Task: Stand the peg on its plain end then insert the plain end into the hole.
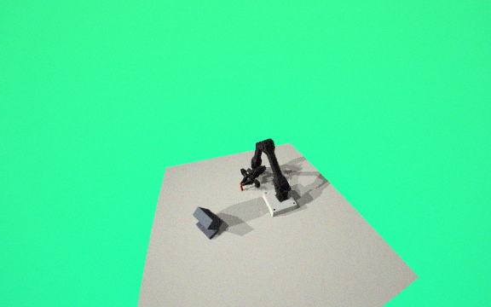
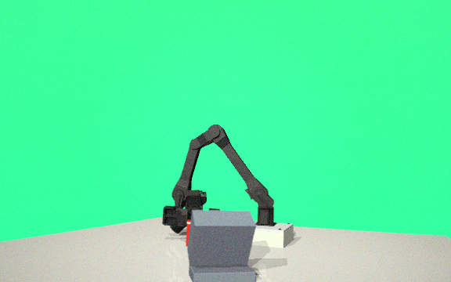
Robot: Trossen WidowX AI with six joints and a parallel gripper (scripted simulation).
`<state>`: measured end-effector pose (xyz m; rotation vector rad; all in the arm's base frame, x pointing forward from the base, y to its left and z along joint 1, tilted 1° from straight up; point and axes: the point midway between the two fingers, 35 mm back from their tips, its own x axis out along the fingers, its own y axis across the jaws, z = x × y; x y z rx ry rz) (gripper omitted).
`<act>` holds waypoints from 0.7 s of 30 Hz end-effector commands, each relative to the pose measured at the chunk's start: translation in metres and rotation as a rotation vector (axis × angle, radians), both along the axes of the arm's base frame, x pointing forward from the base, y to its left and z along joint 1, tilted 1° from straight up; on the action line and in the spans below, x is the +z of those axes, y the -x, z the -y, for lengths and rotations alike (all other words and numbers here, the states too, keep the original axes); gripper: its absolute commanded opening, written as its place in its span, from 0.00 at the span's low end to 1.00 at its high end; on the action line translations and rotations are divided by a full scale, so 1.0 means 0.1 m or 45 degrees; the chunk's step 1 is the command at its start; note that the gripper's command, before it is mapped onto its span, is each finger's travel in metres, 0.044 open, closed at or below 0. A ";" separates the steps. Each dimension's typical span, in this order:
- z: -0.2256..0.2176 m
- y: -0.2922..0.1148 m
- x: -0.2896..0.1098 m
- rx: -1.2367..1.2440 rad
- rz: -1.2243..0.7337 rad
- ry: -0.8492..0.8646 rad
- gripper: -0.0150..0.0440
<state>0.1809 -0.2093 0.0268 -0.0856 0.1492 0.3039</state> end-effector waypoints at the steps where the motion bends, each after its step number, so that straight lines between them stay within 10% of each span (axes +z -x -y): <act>1: 0.01 0.01 -0.02 0.000 0.000 0.000 0.34; 21: 0.02 0.02 0.00 -0.006 0.003 -0.004 0.47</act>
